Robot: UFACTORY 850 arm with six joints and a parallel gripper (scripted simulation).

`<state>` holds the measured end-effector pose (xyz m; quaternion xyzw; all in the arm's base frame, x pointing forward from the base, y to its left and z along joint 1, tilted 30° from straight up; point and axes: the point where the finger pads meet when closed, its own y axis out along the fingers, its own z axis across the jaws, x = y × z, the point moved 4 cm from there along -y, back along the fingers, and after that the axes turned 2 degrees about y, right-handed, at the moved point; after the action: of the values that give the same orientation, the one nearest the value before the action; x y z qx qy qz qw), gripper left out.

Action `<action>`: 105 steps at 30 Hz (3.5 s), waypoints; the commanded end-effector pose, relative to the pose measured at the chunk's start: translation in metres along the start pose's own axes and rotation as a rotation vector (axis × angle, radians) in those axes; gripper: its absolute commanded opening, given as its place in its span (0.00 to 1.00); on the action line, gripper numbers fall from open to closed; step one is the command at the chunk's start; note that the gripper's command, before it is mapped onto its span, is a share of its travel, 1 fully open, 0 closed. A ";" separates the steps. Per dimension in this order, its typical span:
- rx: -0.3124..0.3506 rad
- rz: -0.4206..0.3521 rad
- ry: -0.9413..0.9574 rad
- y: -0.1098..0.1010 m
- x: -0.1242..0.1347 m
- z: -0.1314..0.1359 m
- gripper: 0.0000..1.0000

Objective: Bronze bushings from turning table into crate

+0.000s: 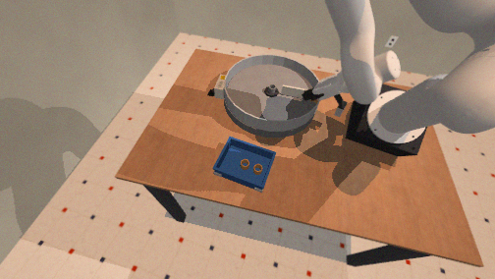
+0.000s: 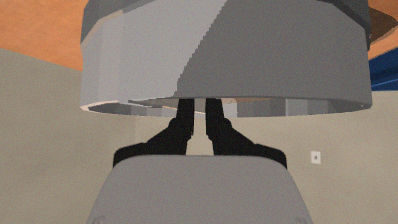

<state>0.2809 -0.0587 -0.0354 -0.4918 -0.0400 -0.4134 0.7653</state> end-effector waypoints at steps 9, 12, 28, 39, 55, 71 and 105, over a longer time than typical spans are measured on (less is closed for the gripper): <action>0.000 -0.001 0.000 0.000 0.000 0.000 0.13; 0.000 -0.001 0.000 0.002 -0.001 0.000 0.13; 0.000 -0.001 0.000 0.010 -0.008 0.000 0.13; 0.000 -0.001 0.000 0.010 -0.008 0.000 0.00; 0.000 -0.001 0.000 0.010 -0.008 0.000 0.00; 0.000 -0.001 0.000 0.010 -0.008 0.000 0.00; 0.000 -0.001 0.000 -0.048 0.041 0.002 0.00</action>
<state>0.2765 -0.0862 0.0125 -0.4930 -0.0408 -0.4148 0.7637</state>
